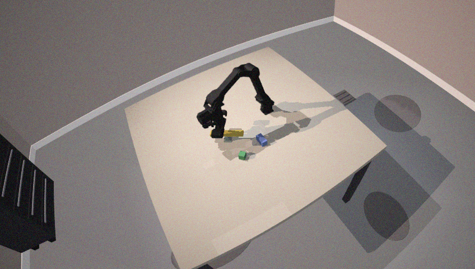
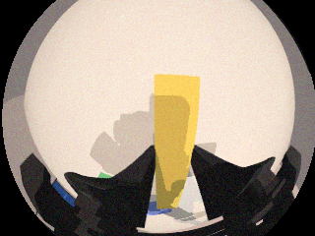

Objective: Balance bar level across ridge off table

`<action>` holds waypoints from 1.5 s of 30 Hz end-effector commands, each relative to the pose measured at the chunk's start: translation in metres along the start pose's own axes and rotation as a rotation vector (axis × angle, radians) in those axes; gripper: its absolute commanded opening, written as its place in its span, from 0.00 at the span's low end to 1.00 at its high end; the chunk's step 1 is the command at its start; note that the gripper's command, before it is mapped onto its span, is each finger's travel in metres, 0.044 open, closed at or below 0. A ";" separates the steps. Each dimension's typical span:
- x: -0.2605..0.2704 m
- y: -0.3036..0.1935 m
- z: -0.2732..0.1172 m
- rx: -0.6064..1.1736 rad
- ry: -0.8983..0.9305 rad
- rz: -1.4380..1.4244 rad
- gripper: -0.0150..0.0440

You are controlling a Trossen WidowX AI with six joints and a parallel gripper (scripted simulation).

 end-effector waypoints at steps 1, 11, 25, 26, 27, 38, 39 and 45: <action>0.000 0.000 0.000 0.000 0.000 0.000 0.25; 0.000 0.000 0.000 0.000 0.000 0.000 0.25; 0.000 0.000 0.000 0.000 0.000 0.000 0.54; 0.000 0.000 0.000 0.000 0.000 0.000 0.54; 0.000 0.000 0.000 0.000 0.000 0.000 0.54; 0.000 0.000 0.000 0.000 0.000 0.000 0.54; 0.000 0.000 0.000 0.000 0.000 0.000 0.54; 0.000 0.000 0.000 0.000 0.000 0.000 0.54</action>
Point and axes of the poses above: the point midway between the two fingers, 35 mm back from their tips, its own z axis out along the fingers, its own x axis across the jaws, y = z × x, the point moved 7 cm from there along -z, back along the fingers
